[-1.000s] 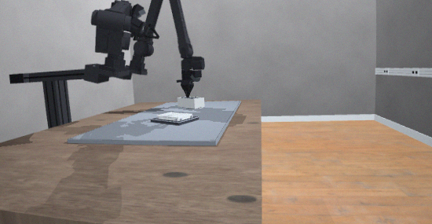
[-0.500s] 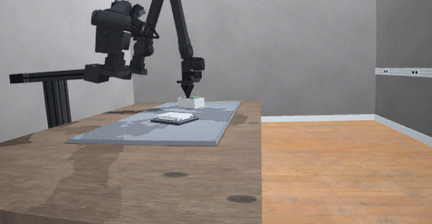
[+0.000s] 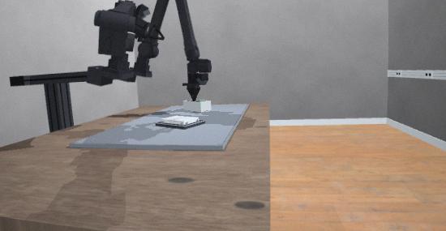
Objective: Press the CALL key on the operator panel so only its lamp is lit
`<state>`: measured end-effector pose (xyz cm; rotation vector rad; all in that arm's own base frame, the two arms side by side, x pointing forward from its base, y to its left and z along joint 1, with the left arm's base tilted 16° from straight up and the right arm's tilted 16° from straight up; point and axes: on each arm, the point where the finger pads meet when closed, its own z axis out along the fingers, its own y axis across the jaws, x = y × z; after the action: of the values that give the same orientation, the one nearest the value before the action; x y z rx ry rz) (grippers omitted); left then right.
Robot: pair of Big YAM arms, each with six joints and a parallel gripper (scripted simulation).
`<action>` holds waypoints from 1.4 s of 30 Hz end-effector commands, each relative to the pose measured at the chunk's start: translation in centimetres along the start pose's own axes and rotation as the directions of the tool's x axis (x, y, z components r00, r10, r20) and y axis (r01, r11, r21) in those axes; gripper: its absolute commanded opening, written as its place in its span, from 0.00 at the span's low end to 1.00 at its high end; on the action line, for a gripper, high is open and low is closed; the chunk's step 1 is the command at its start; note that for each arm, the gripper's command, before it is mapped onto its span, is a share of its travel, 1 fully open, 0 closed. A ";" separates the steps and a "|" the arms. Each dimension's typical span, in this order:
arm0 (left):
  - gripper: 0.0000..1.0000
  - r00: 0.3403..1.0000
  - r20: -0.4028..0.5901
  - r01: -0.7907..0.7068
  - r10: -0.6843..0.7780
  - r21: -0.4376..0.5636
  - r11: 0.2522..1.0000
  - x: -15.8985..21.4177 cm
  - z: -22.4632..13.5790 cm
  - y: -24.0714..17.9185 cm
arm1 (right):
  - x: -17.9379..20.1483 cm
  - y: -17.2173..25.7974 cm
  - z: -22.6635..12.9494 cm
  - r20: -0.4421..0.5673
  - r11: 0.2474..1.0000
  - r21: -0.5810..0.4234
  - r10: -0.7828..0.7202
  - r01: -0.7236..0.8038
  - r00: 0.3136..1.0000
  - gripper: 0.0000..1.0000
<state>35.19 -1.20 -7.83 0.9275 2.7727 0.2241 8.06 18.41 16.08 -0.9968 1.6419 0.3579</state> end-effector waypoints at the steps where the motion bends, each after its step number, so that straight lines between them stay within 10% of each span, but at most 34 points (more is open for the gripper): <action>1: 0.00 1.000 0.020 0.008 -0.008 -0.010 1.000 -1.0 1.2 1.1 | -2.0 -0.6 -1.0 0.024 0.999 -0.014 0.048 -0.048 0.999 1.00; 24: 0.00 0.999 0.039 0.008 -0.007 -0.020 1.000 -1.7 -7.8 0.7 | -2.0 -0.6 -1.0 0.024 0.999 -0.014 0.048 -0.048 0.999 1.00; 42: 0.00 1.000 0.028 0.005 -0.005 -0.014 1.000 -1.0 -7.6 0.7 | -2.0 -0.6 -1.0 0.024 0.999 -0.014 0.048 -0.048 0.999 1.00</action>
<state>33.75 -1.78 -0.66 0.9212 2.7575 0.2240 8.06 18.40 16.08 -0.9966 1.6420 0.3580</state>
